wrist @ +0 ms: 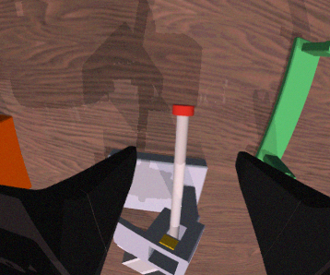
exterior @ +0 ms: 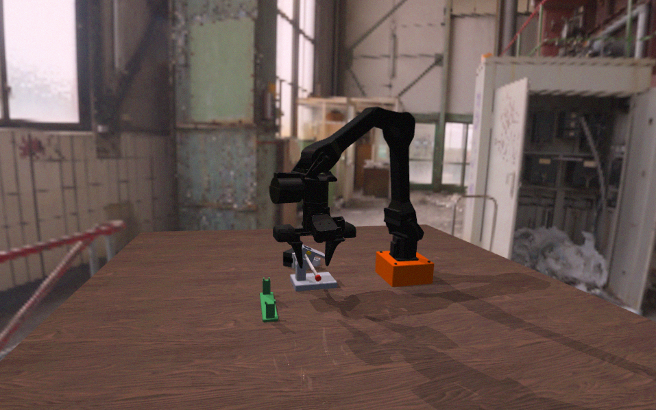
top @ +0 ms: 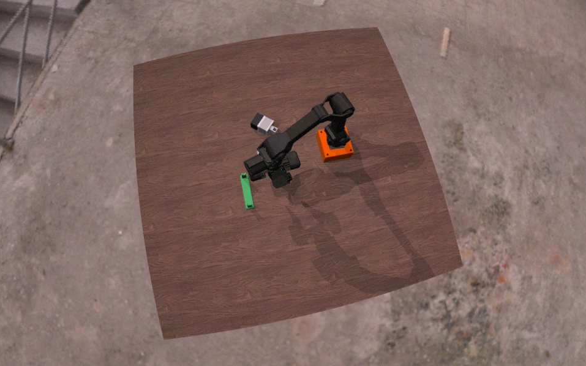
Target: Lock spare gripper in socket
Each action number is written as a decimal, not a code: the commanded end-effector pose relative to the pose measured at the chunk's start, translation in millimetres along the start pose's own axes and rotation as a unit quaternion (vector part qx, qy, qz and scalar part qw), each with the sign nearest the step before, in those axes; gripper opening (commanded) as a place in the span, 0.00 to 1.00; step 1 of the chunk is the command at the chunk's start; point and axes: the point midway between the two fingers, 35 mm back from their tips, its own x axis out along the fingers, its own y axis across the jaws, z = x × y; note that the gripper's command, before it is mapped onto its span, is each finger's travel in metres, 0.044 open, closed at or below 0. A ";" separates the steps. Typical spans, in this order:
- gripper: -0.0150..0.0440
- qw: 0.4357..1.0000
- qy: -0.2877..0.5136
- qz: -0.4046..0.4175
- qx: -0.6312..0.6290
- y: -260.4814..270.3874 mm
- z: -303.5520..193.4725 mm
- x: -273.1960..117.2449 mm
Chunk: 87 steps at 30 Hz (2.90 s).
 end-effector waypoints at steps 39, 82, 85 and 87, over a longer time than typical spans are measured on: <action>0.25 1.000 0.001 0.001 0.003 3.6 0.6 41.6; 0.25 0.993 -0.108 -0.002 0.038 -5.3 21.0 23.4; 0.25 0.993 -0.107 -0.001 0.038 -5.4 22.6 23.4; 0.25 0.994 -0.107 -0.001 0.038 -5.2 24.4 23.2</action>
